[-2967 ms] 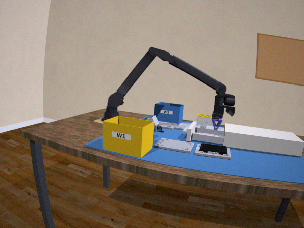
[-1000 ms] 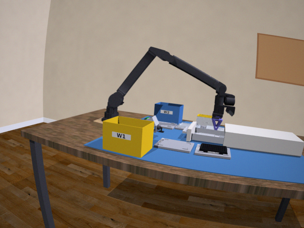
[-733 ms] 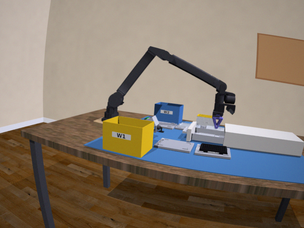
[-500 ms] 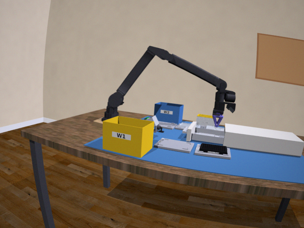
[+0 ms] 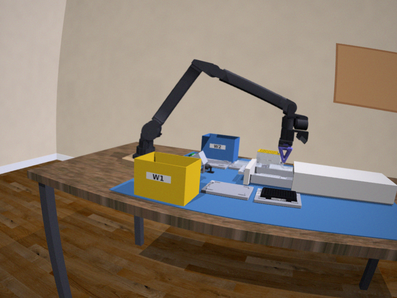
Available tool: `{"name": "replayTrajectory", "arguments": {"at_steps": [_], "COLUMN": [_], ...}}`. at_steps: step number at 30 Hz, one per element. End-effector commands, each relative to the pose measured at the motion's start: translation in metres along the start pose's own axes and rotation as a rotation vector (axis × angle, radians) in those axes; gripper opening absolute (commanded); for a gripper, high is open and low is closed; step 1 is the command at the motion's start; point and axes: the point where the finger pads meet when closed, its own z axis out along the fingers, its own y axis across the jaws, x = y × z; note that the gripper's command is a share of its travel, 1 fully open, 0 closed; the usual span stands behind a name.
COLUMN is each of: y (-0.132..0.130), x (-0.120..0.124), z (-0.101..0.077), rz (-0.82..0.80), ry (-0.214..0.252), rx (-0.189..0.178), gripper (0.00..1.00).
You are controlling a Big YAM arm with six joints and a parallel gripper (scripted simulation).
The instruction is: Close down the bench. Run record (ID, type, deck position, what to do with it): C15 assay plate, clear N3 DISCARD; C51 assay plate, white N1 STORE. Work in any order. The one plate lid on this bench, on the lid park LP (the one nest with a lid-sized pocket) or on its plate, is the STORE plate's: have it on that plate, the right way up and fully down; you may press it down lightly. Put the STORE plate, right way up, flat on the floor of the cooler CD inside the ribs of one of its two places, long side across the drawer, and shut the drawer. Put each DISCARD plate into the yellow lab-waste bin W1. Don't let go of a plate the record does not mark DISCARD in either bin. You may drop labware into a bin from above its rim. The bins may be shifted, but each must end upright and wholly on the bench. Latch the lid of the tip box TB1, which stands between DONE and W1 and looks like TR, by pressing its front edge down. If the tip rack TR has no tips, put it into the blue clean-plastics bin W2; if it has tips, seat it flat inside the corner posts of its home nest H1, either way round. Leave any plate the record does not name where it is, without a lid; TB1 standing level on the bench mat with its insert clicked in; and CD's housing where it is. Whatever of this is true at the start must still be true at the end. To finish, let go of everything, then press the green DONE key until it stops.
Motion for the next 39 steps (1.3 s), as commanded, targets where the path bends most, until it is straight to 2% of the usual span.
{"name": "replayTrajectory", "arguments": {"at_steps": [1, 4, 6, 7, 10, 18, 21, 23, 24, 28, 35, 39], "y": [0.007, 0.01, 0.01, 0.007, 0.011, 0.013, 0.012, 0.012, 0.011, 0.012, 0.01, 0.012], "x": [-0.009, -0.017, -0.017, -0.005, -0.017, -0.015, -0.016, -0.016, -0.012, -0.015, -0.01, -0.014], "z": [-0.034, -0.045, -0.045, -0.037, -0.057, -0.058, -0.068, -0.068, -0.059, -0.08, -0.079, -0.086], "rz": [0.003, 0.002, 0.002, -0.001, 0.001, -0.002, 0.0, 0.0, -0.002, 0.0, -0.001, -0.001], "ry": [-0.046, -0.067, -0.067, -0.038, -0.076, -0.062, -0.071, -0.071, -0.052, -0.078, -0.058, -0.067], "rx": [-0.017, -0.023, -0.023, -0.014, -0.026, -0.022, -0.025, -0.025, -0.019, -0.028, -0.021, -0.024], "gripper": [1.0, 1.0, 1.0, 1.0, 1.0, 1.0, 1.0, 1.0, 1.0, 1.0, 1.0, 1.0]}}
